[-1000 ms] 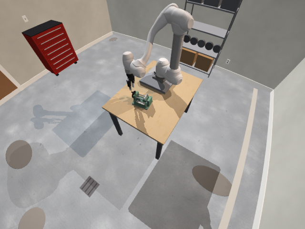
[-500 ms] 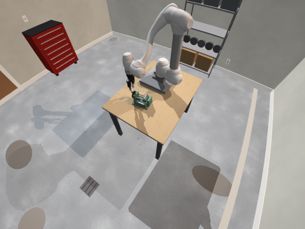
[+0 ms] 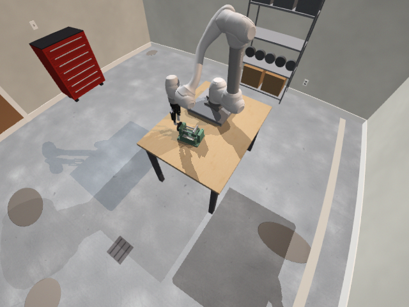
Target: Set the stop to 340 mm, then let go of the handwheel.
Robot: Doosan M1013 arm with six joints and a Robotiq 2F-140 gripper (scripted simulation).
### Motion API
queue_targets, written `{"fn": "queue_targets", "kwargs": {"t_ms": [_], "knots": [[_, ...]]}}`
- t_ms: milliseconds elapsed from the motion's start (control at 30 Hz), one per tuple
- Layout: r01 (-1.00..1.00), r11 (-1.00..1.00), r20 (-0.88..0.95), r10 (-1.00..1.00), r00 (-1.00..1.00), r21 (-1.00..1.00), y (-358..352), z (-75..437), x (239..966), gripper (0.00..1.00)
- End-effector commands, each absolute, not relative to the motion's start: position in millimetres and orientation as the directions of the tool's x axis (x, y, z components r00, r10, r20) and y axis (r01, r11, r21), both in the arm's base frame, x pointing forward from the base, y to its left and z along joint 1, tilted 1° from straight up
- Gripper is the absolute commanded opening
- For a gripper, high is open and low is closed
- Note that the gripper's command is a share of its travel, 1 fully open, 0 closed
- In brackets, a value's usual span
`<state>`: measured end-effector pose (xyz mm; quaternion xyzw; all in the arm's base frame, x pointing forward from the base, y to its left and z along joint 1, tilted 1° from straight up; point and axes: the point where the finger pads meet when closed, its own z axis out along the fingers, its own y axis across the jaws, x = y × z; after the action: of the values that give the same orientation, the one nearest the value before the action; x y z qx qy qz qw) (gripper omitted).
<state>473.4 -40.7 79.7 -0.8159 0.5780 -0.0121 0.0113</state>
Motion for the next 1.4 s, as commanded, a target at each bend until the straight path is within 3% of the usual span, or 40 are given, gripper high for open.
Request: {"fn": "queue_targets", "kwargs": {"t_ms": [0, 867, 900, 1367], "knots": [[-0.943, -0.332, -0.003, -0.943, 0.332, -0.019, -39, 64, 469, 0.33], [-0.943, -0.332, -0.003, -0.943, 0.332, -0.019, -39, 47, 469, 0.33], [-0.943, -0.332, -0.003, -0.943, 0.332, -0.019, -39, 47, 469, 0.04], [-0.943, -0.332, -0.003, -0.943, 0.332, -0.019, -39, 47, 469, 0.04]]}}
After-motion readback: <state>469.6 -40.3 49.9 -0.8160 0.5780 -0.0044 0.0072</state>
